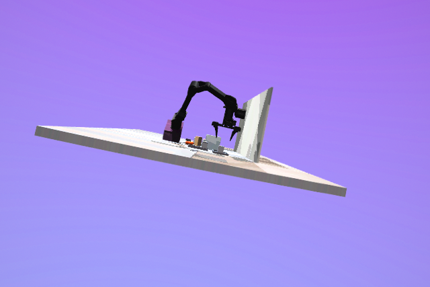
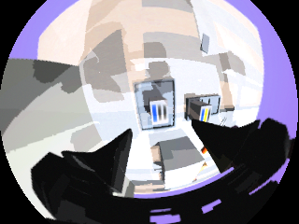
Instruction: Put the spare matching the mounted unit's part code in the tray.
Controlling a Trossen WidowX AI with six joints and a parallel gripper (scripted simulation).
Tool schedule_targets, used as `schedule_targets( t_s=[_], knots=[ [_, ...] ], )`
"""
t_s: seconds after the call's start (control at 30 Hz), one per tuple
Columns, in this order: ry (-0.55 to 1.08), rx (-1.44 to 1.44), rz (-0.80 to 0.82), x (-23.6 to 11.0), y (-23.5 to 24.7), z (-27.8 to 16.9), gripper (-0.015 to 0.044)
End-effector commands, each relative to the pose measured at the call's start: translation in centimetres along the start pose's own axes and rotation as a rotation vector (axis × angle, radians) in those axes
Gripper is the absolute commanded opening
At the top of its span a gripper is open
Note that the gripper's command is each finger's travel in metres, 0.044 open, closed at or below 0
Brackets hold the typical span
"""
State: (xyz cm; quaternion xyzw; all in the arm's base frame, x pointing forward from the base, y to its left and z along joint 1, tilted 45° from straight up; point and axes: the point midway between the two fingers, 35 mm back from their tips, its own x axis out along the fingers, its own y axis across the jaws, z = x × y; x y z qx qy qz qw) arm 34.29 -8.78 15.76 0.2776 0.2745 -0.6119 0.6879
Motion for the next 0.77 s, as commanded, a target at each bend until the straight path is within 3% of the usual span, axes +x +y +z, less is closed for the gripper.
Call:
schedule_targets(
  t_s=[0.0, 0.73],
  knots=[
    [-0.009, 0.007, 0.013, -4.17, -0.41, 0.32, 0.044],
    [-0.004, 0.001, 0.019, -3.7, -0.19, 0.12, 0.044]
  ],
)
